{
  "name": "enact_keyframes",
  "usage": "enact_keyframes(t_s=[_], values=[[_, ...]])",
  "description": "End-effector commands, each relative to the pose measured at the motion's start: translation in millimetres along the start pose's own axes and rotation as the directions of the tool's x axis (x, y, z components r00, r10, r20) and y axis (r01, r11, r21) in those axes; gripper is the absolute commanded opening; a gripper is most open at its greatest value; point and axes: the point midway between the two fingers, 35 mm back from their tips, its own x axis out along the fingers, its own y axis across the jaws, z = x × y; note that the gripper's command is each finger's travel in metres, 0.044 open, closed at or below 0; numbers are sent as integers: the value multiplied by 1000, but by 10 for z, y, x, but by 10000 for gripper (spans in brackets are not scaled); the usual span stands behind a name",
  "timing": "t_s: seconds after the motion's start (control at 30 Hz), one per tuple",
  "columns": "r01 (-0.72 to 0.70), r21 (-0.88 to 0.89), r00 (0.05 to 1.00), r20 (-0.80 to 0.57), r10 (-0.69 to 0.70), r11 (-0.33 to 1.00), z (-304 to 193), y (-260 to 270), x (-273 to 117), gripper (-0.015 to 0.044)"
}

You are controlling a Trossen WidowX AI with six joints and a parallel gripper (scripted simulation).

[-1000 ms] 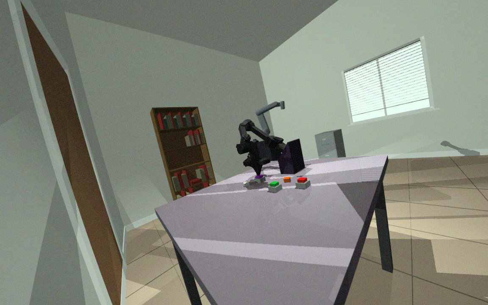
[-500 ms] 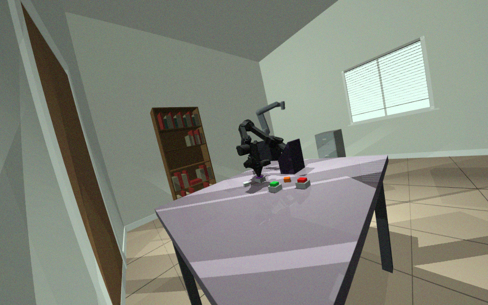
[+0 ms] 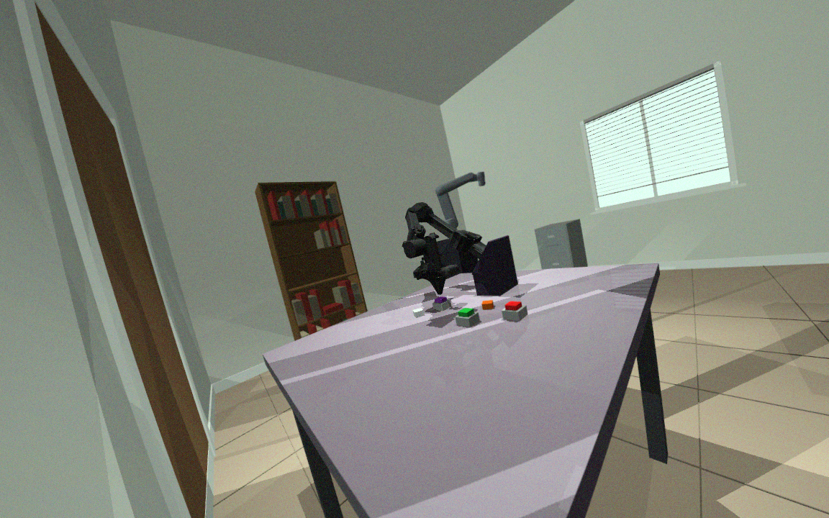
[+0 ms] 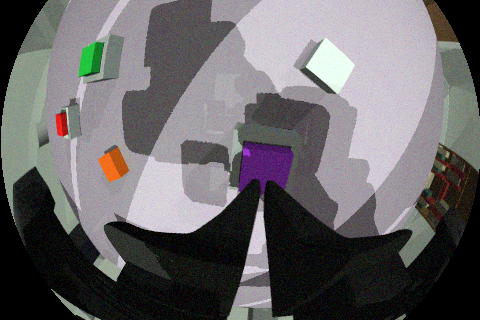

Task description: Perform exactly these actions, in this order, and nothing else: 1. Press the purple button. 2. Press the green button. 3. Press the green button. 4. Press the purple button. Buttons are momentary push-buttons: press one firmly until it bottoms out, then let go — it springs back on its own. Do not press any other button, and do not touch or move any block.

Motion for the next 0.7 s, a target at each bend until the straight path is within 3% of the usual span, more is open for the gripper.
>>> enact_keyframes(t_s=[0.0, 0.03, 0.17, 0.5, 0.67], values=[[4, 9, 1000, 1, -4, 1000, 3, -23, -110, 20], [4, 9, 1000, 1, -4, 1000, 3, -23, -110, 20], [-22, 6, 1000, 11, 22, 1000, 209, 200, -208, 125], [-73, -5, 997, 13, 73, 997, 665, 1425, -598, 388], [-59, -1, 998, 6, 59, 998, 610, 2137, -729, 400]])
